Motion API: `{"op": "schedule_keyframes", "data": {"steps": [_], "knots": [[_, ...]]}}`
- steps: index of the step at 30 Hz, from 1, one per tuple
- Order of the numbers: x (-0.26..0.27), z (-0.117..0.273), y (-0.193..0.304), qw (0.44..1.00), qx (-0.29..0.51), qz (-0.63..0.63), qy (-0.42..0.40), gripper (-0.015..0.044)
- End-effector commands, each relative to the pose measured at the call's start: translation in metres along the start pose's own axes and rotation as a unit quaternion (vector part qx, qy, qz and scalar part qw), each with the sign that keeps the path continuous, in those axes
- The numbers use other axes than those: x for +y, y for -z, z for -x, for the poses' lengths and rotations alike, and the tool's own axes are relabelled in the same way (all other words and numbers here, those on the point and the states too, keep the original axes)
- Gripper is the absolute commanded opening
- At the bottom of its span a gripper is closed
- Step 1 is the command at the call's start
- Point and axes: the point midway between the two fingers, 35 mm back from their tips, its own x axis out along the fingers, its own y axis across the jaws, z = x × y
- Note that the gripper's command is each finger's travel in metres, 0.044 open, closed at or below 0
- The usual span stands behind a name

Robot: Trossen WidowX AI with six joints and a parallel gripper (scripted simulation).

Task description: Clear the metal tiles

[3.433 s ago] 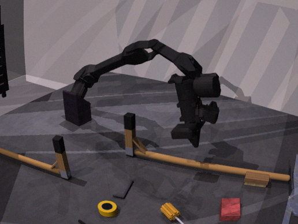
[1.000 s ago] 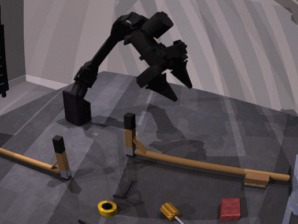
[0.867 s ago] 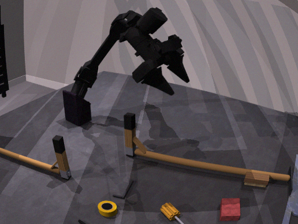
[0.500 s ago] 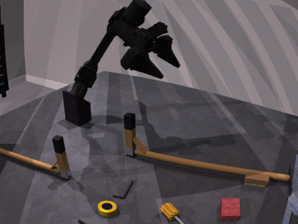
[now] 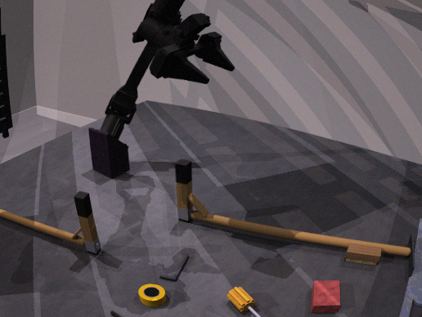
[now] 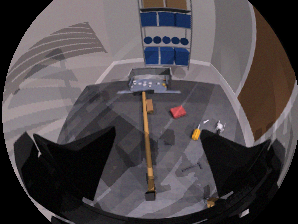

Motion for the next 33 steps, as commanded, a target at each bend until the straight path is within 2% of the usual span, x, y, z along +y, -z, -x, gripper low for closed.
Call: {"op": "schedule_keyframes", "data": {"steps": [1,33], "knots": [[0.003,0.018,-0.003,1.000,-0.020,0.002,-0.002,0.0440],[0.025,0.131,0.019,0.990,-0.136,0.029,0.002,0.0440]]}}
